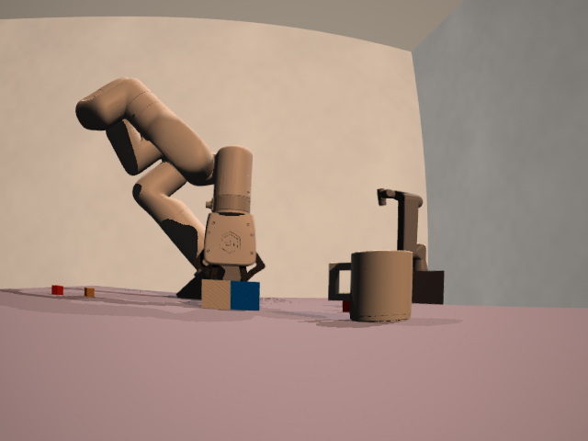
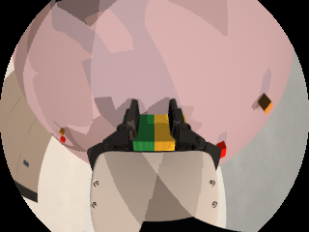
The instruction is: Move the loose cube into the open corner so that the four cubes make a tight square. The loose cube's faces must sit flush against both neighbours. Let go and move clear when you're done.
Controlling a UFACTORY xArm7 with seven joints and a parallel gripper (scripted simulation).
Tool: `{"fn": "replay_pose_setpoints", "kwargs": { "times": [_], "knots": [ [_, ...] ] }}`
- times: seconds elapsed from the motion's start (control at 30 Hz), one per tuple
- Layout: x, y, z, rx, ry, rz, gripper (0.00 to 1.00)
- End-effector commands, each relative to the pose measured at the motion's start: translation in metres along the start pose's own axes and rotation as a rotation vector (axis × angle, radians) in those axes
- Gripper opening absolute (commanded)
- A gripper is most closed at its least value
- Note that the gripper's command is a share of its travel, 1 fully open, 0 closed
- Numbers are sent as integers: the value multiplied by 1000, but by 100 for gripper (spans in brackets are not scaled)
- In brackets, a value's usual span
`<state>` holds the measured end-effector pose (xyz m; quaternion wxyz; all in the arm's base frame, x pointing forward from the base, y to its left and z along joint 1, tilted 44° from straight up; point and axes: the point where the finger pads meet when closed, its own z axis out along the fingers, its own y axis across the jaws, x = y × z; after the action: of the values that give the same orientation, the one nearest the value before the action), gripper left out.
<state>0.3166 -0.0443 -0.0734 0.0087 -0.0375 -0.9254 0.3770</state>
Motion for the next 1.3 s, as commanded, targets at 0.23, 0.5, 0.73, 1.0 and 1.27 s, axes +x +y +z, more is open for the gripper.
{"fn": "replay_pose_setpoints", "kwargs": {
  "times": [0.23,0.5,0.73,1.0,1.27],
  "knots": [
    [-5,1,-1,-2,-3,-1,46],
    [-6,2,-1,-2,-3,-1,46],
    [-6,2,-1,-2,-3,-1,46],
    [-6,2,-1,-2,-3,-1,46],
    [-6,2,-1,-2,-3,-1,46]
  ]
}}
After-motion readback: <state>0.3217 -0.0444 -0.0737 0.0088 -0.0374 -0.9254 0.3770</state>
